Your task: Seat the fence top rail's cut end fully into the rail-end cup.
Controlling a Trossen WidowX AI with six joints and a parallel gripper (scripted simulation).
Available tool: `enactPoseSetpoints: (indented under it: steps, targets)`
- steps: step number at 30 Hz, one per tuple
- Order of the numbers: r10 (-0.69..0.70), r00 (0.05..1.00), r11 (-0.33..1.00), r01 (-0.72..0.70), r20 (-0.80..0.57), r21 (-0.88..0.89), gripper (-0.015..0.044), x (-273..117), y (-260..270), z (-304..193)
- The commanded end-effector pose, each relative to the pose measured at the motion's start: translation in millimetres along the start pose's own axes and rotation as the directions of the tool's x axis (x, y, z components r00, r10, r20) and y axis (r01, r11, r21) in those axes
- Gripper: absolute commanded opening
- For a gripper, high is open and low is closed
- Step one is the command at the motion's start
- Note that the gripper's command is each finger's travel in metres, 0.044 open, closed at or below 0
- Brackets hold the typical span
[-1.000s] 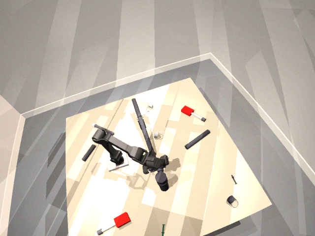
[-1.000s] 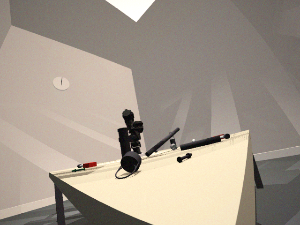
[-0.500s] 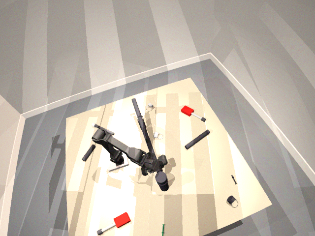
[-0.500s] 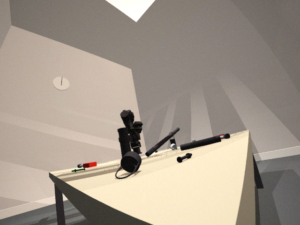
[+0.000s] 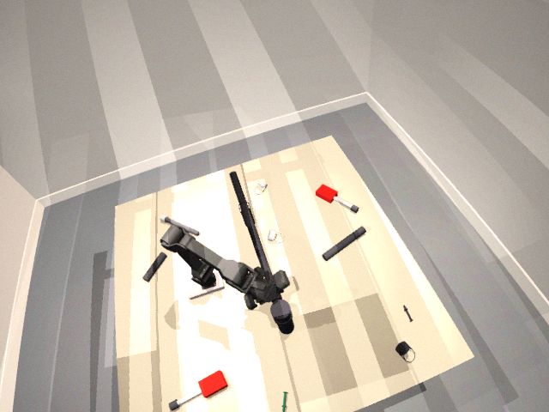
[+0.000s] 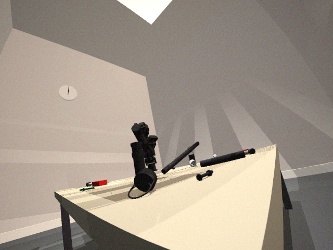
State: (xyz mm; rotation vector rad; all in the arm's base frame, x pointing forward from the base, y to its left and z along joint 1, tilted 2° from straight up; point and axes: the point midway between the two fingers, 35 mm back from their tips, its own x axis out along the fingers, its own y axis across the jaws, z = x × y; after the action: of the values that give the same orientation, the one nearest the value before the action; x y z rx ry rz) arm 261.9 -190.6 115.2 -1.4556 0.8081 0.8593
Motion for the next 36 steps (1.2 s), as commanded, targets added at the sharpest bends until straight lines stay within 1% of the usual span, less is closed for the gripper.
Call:
enactPoseSetpoints:
  steps: [1, 22, 32, 36]
  targets:
    - [0.002, 1.000, 1.000, -0.002, 0.004, -0.007, 0.0000, -0.3, 1.5, -0.5]
    - [0.000, 1.000, 1.000, 0.000, -0.006, 0.014, 0.0000, 0.6, -0.9, 0.0]
    - [0.000, 1.000, 1.000, 0.000, -0.006, 0.014, 0.0263, 0.0, -1.3, 0.6]
    - [0.001, 1.000, 1.000, -0.001, -0.005, 0.013, 0.0368, -6.9, -6.6, 8.8]
